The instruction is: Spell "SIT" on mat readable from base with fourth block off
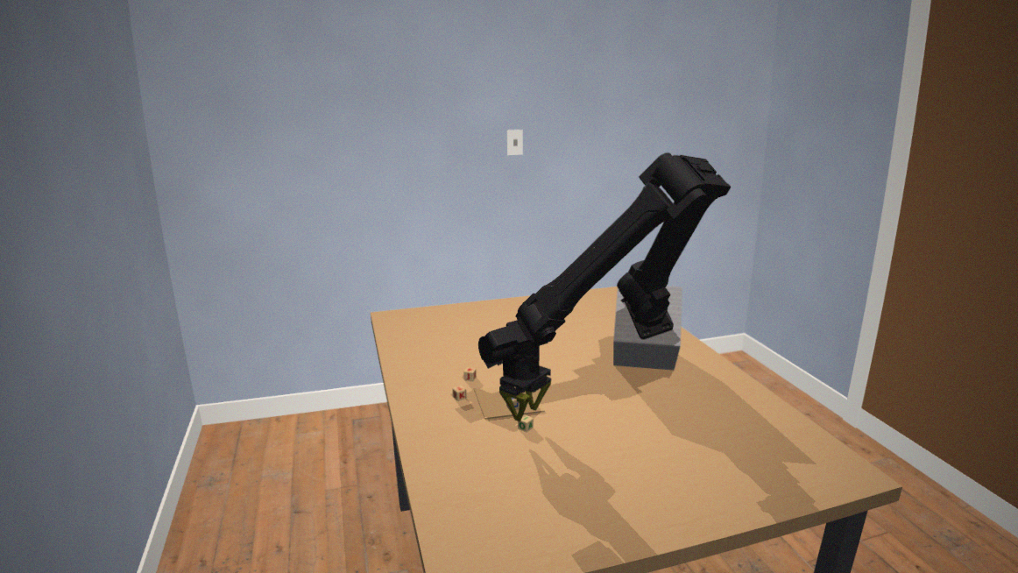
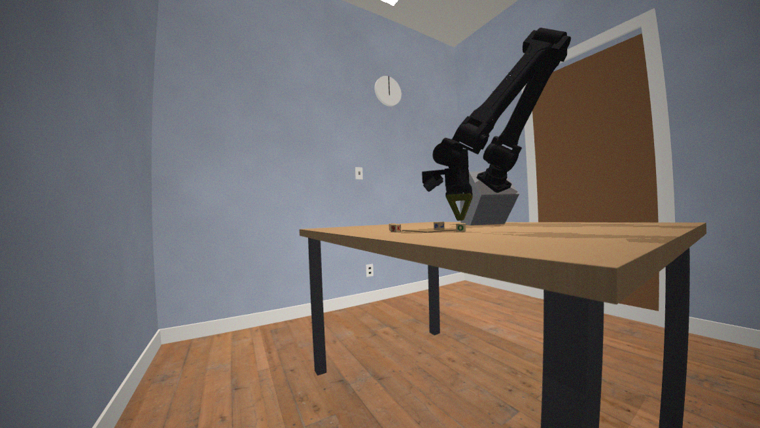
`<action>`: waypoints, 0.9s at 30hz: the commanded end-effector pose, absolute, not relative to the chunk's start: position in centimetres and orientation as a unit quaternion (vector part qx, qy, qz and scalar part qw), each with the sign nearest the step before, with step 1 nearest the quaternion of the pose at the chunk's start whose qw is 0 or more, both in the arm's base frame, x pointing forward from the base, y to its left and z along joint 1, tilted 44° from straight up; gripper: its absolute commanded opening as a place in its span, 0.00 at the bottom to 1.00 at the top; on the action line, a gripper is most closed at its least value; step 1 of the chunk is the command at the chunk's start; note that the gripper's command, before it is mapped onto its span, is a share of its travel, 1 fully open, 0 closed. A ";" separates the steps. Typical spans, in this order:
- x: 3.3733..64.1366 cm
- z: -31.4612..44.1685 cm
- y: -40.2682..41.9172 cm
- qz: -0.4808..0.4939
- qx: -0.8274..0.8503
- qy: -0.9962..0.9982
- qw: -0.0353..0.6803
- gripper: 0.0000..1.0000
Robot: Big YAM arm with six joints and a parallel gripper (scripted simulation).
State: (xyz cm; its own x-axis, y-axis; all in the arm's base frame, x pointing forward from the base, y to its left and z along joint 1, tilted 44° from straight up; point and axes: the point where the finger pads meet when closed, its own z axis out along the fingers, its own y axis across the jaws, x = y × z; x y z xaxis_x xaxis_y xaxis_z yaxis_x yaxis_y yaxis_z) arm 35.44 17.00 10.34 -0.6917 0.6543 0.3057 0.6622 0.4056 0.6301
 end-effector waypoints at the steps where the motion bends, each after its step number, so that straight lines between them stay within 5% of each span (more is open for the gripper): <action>1: 35.9 10.5 17.4 -0.381 -0.392 -0.838 0.002 0.58; 27: 36.7 8.7 19.4 -0.385 -0.389 -0.837 -0.002 0.58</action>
